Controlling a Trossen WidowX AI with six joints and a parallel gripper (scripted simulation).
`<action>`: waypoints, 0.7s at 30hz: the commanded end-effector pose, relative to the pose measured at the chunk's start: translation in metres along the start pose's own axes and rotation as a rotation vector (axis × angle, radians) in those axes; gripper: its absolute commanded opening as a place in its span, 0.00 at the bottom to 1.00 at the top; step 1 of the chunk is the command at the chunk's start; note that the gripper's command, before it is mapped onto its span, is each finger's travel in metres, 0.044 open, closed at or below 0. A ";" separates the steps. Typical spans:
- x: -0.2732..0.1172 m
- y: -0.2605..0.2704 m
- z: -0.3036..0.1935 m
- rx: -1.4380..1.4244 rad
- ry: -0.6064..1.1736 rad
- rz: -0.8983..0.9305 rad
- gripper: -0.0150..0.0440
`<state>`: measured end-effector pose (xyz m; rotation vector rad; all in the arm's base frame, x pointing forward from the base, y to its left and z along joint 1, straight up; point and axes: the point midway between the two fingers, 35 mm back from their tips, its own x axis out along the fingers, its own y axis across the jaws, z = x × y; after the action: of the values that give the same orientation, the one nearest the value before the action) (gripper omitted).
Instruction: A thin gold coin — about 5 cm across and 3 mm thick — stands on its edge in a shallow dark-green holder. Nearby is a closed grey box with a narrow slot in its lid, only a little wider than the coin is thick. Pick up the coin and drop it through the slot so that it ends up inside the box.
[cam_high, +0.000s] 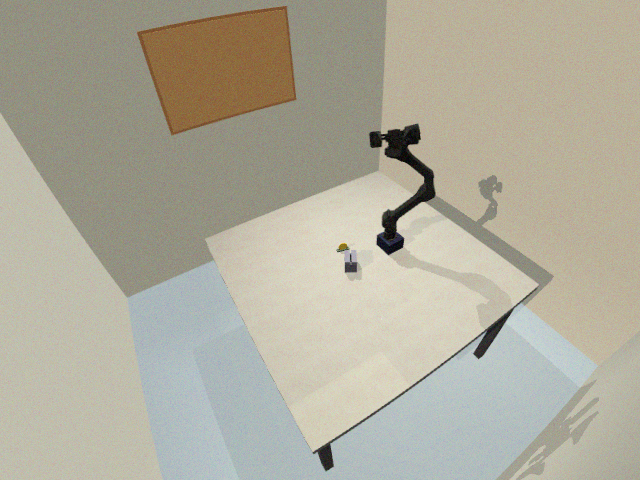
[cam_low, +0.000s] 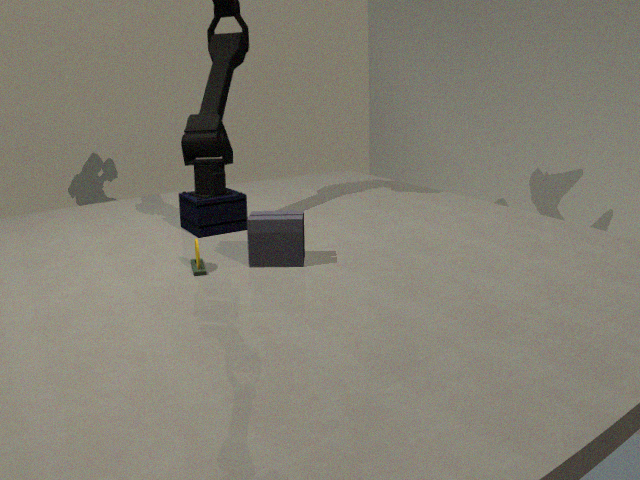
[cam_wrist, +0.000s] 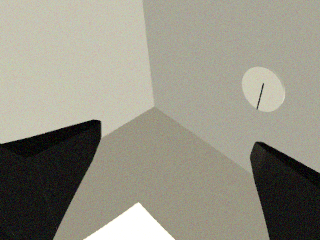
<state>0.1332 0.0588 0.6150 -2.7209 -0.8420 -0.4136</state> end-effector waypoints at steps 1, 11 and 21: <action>0.000 0.003 0.000 0.016 0.004 0.004 0.89; -0.005 0.146 0.012 0.810 0.212 0.233 0.53; -0.037 0.286 0.099 1.580 0.493 0.594 0.53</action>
<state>0.2672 -0.1264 0.5126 -1.4278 -0.1851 -0.1524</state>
